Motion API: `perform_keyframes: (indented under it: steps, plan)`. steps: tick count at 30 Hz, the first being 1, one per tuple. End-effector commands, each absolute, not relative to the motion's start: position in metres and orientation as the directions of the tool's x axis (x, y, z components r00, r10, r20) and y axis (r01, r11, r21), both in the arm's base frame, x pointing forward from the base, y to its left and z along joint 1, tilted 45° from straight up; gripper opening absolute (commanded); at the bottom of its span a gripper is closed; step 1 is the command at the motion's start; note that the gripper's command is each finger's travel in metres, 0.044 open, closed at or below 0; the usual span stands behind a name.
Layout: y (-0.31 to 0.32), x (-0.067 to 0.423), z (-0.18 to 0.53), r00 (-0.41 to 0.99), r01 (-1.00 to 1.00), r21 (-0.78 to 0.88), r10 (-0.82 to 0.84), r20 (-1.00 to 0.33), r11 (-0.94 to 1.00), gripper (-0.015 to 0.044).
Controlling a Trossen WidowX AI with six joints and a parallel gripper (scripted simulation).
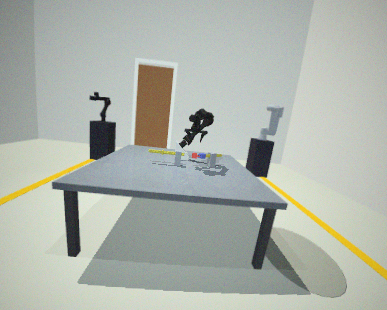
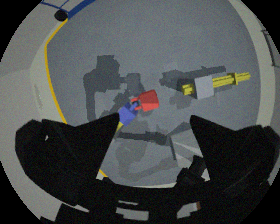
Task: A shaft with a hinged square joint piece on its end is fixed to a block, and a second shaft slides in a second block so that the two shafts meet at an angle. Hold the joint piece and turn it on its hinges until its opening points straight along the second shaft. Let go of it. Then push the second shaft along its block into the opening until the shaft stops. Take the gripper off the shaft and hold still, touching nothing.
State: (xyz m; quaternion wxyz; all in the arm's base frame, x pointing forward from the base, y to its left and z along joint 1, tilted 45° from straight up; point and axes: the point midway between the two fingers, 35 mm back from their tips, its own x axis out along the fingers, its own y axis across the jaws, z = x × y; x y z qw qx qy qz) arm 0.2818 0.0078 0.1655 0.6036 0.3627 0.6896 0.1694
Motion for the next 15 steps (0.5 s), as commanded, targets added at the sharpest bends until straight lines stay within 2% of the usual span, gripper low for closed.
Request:
perform_keyframes:
  steps: [1,7,15]
  plan:
    - [0.006,0.28,0.168,-0.013,0.26,0.674,0.701,-0.713,0.691,0.044]
    - [0.005,0.282,0.166,-0.014,0.305,0.672,0.708,-0.706,0.675,0.044]
    - [-0.002,0.285,0.143,-0.04,0.54,0.62,0.753,-0.657,0.569,0.044]
